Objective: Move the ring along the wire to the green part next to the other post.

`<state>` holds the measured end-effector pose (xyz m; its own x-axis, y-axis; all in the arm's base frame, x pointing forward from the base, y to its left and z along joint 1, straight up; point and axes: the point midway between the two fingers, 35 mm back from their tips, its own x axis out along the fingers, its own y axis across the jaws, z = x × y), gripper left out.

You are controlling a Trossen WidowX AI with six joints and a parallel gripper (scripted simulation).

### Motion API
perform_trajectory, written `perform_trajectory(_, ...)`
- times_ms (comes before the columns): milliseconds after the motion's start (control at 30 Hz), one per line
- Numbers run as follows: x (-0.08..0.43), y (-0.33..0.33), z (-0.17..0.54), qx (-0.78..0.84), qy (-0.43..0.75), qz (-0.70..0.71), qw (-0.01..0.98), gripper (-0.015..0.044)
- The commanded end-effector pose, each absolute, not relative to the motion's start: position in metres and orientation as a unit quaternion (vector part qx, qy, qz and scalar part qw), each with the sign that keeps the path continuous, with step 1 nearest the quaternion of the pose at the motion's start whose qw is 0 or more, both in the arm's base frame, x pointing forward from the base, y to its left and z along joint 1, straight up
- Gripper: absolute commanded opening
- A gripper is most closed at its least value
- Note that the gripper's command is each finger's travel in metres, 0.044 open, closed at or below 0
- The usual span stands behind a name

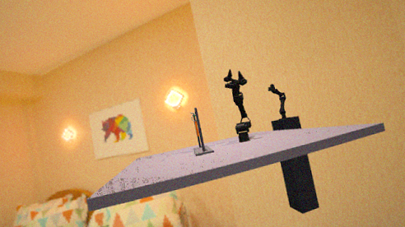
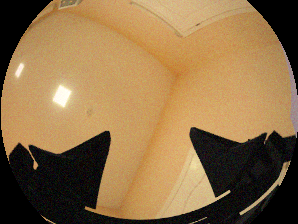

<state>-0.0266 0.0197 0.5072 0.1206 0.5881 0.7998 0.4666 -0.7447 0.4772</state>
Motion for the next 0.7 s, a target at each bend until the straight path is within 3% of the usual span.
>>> perform_trajectory(0, -0.026, 0.021, 0.507, 0.747, 0.351, 0.561, 0.059, 0.0374)
perform_trajectory(267, 0.015, 0.077, 0.487, 0.748, 0.251, 0.554, 0.264, 0.0164)
perform_trajectory(667, 0.111, 0.119, 0.432, 0.667, 0.118, 0.477, 0.561, 0.0160)
